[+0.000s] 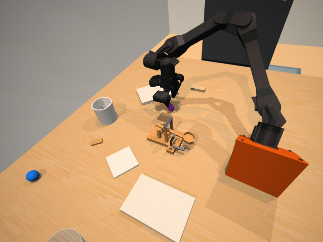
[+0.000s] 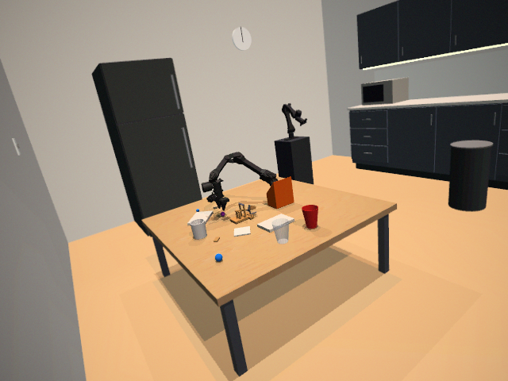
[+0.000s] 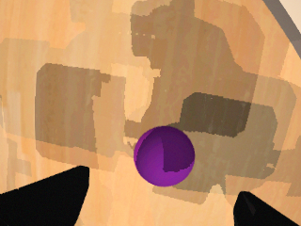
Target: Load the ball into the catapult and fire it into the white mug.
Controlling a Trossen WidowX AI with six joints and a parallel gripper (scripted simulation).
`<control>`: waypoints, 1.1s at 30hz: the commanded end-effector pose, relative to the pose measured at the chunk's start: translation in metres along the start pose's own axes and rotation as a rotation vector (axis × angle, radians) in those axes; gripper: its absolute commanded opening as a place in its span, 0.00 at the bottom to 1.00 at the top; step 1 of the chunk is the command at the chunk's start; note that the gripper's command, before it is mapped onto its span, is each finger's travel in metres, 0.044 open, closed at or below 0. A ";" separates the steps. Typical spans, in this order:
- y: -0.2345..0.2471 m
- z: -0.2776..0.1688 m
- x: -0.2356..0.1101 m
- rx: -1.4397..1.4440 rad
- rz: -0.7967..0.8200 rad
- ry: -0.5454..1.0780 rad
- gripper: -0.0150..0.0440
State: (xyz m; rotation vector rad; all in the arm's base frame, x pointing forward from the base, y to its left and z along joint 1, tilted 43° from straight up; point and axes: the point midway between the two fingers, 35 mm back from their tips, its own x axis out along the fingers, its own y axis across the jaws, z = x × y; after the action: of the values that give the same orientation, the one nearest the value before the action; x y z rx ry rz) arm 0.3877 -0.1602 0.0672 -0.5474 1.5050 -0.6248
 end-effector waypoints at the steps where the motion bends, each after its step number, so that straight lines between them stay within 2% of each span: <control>1: 0.001 -0.001 0.004 -0.009 -0.002 0.002 0.76; 26: 0.000 -0.002 0.042 -0.009 -0.003 0.002 0.76; 31: 0.000 -0.002 0.042 -0.009 -0.003 0.002 0.54; 33: 0.000 -0.002 0.042 -0.009 -0.003 0.002 0.52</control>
State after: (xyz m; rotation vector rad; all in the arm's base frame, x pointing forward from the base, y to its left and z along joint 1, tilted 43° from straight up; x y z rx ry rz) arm 0.3849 -0.1891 0.0374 -0.5550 1.5077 -0.6299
